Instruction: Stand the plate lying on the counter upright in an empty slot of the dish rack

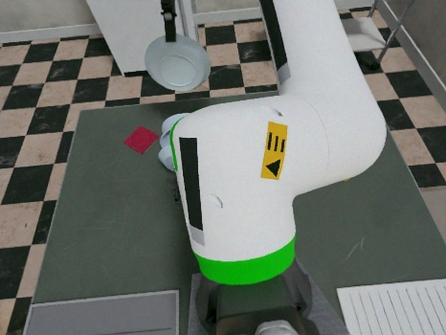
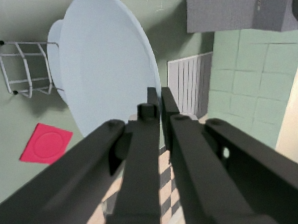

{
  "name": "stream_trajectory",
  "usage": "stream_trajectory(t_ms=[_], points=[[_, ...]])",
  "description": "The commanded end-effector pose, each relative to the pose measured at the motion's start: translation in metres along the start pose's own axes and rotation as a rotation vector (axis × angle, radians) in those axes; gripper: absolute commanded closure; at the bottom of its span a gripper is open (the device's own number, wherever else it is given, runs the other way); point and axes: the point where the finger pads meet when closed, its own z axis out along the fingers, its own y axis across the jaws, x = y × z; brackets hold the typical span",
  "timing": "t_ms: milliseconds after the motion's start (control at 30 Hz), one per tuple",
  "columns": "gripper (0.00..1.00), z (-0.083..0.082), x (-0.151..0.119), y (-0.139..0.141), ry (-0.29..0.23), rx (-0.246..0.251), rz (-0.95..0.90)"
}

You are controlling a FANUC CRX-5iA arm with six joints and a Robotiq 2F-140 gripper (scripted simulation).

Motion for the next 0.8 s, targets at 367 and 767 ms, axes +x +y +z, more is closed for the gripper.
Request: stream_trajectory(t_ms=[367,767], points=[[0.9,0.011,0.0,-0.013,-0.003,0.018,-0.002],[0.9,0.016,0.0,-0.018,-0.004,0.025,-0.003]])
